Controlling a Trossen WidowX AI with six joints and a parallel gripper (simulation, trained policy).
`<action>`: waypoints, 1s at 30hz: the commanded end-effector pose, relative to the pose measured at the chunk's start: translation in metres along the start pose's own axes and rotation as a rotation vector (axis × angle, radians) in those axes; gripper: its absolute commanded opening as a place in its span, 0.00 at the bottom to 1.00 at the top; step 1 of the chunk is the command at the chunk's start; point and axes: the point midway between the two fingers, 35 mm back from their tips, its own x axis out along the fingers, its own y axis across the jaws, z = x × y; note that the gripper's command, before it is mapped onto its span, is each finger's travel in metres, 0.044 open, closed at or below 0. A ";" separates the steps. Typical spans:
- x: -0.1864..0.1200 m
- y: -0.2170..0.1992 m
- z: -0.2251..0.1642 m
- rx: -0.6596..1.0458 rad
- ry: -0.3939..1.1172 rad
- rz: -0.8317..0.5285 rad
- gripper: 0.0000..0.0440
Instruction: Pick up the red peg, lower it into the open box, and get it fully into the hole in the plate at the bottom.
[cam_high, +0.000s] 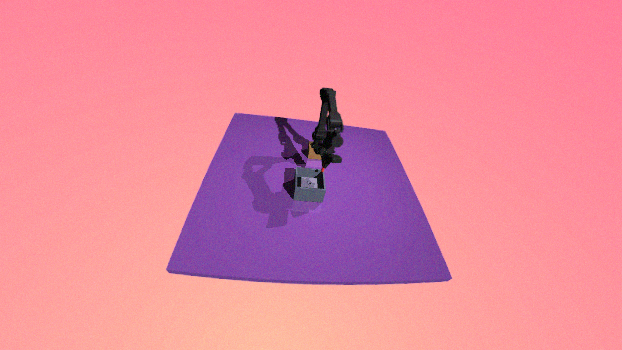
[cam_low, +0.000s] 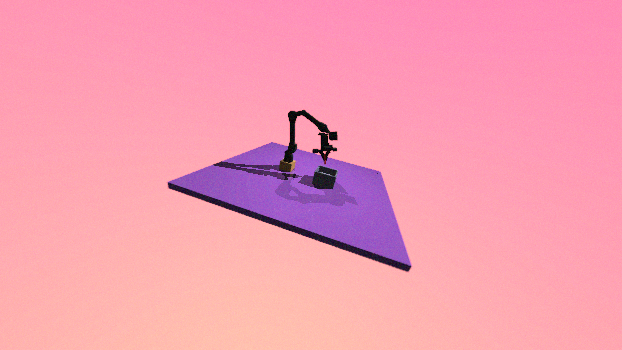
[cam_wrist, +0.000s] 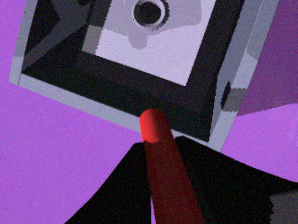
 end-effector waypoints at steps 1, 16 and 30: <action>0.008 0.000 0.014 0.021 -0.011 -0.012 0.00; 0.036 -0.001 0.051 0.099 -0.006 -0.030 0.04; 0.075 -0.007 0.059 0.103 0.041 -0.097 0.11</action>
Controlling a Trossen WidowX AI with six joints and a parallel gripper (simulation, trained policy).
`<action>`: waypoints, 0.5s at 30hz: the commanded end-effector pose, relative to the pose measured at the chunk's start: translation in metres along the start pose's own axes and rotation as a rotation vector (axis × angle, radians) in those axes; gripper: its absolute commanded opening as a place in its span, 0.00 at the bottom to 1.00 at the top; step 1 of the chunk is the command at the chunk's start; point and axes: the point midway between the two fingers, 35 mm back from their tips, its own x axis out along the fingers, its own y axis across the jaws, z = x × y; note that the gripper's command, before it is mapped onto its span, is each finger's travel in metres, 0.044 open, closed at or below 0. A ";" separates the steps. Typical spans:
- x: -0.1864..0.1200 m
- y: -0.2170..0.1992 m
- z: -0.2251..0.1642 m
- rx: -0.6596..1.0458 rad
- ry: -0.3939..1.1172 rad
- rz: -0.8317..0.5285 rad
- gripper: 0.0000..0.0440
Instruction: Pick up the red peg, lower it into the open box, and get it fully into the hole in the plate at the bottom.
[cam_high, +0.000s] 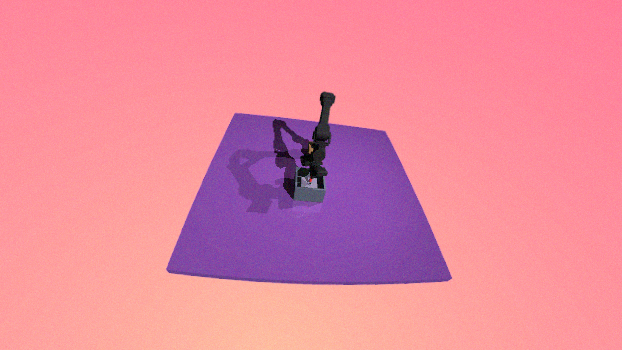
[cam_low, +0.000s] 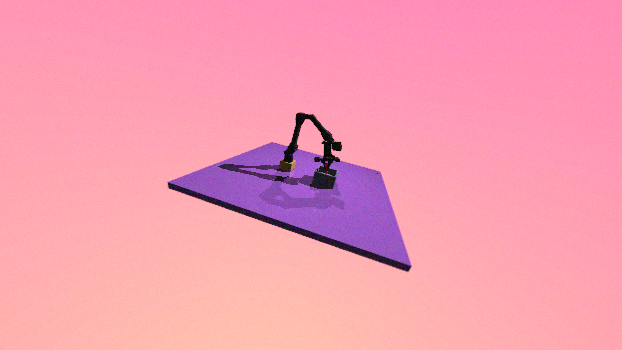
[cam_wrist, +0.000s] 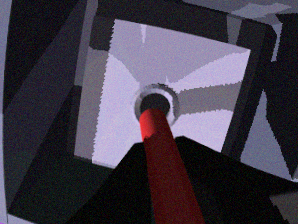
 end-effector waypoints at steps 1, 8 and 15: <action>0.016 -0.002 0.001 -0.013 0.016 -0.032 0.16; 0.028 -0.002 0.007 -0.037 0.023 -0.074 0.37; 0.028 0.014 0.024 -0.054 0.010 -0.057 0.71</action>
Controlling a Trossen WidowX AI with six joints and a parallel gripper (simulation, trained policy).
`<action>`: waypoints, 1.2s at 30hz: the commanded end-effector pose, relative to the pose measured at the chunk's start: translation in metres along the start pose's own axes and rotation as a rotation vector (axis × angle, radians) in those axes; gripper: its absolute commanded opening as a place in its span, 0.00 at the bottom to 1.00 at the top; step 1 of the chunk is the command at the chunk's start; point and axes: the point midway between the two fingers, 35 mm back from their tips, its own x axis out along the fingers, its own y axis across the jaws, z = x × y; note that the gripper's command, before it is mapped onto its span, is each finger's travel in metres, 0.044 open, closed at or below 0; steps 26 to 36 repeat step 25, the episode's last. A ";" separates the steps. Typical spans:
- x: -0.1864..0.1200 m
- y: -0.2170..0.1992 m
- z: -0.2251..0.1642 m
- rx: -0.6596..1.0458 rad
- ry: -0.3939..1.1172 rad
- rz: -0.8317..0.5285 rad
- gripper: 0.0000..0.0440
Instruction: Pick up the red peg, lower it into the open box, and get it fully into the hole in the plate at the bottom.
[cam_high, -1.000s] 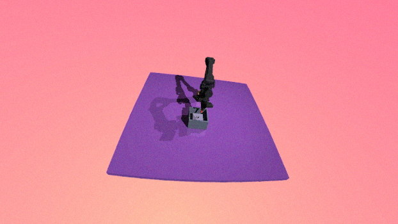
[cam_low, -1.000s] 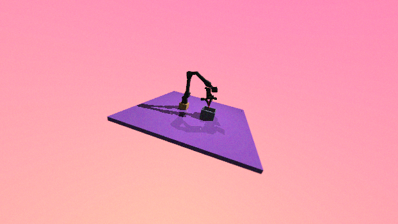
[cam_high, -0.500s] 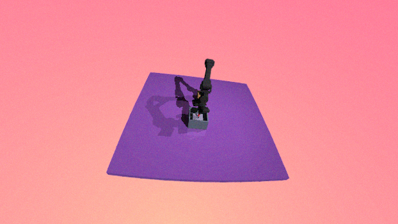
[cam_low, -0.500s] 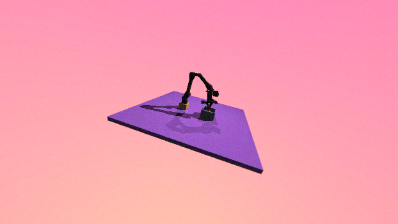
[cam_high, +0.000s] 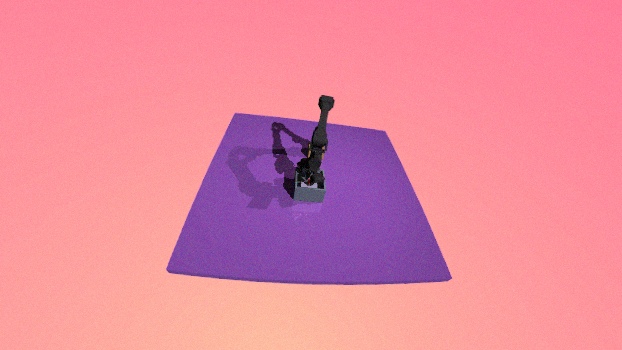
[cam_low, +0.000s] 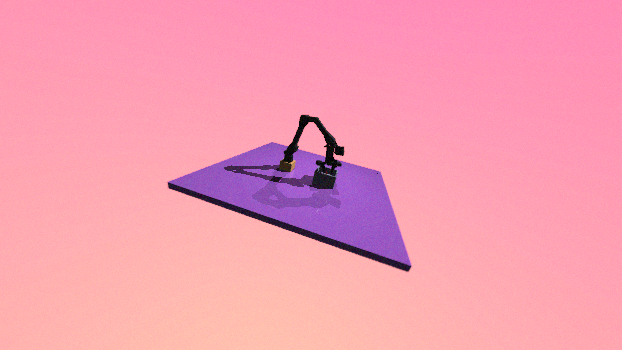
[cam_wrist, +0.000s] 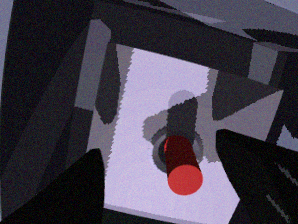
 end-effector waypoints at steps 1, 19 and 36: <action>0.003 0.006 0.010 -0.013 -0.006 -0.005 0.76; -0.007 0.026 0.071 0.015 -0.112 0.047 1.00; -0.010 0.028 0.085 0.030 -0.143 0.061 1.00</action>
